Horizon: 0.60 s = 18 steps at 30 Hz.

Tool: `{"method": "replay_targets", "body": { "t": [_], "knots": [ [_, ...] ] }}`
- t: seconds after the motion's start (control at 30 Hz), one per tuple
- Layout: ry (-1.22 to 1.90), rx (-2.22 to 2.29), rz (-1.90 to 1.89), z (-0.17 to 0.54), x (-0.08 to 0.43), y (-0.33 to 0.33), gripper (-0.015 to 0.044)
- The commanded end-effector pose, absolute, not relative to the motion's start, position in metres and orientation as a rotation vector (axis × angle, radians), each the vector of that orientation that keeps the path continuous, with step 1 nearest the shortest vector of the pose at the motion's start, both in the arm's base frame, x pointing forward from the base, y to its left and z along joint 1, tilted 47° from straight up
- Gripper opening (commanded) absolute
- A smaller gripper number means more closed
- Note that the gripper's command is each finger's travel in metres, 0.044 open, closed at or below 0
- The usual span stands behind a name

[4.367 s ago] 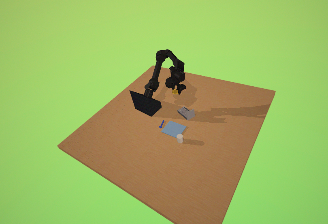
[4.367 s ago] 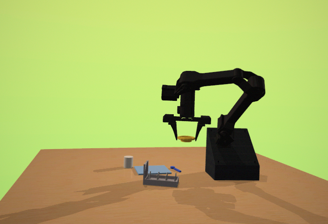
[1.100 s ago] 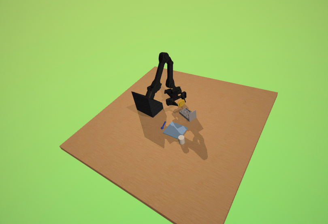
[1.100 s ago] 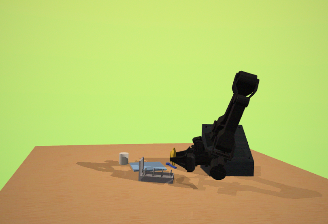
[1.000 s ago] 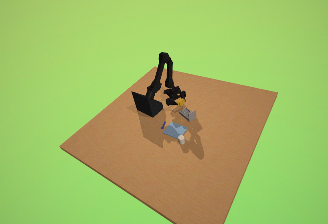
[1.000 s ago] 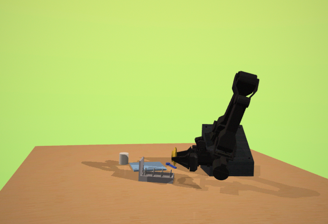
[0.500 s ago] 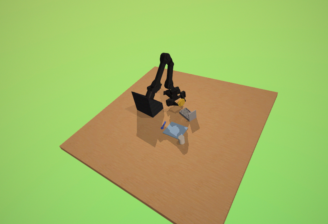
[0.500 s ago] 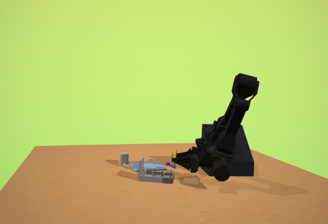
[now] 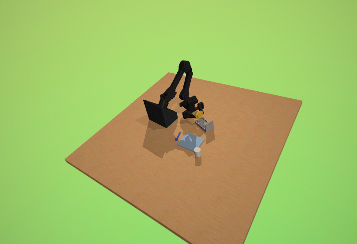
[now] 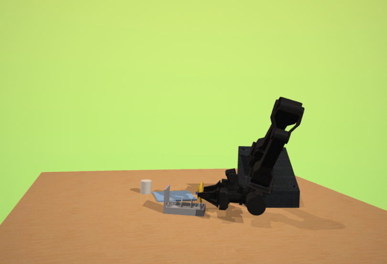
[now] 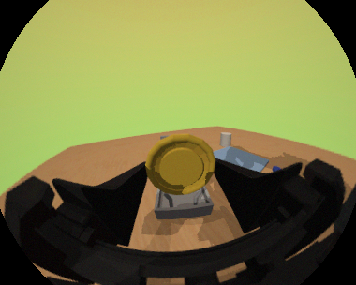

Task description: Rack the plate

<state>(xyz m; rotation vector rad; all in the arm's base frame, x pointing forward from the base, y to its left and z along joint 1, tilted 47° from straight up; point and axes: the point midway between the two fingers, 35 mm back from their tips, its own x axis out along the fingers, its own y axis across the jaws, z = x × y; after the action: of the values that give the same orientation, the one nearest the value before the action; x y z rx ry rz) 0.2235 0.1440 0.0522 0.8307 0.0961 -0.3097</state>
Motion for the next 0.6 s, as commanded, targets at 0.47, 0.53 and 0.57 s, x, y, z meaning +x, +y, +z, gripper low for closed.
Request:
{"method": "replay_targets", "body": {
  "t": [0.47,0.53,0.57],
  "knots": [
    [0.093,0.842,-0.309,0.044,0.240,0.142,0.0000],
    [0.092,0.847,-0.308,0.037,0.240,0.150,0.0000],
    [0.092,0.848,-0.308,0.034,0.240,0.153,0.0000]
  ]
}}
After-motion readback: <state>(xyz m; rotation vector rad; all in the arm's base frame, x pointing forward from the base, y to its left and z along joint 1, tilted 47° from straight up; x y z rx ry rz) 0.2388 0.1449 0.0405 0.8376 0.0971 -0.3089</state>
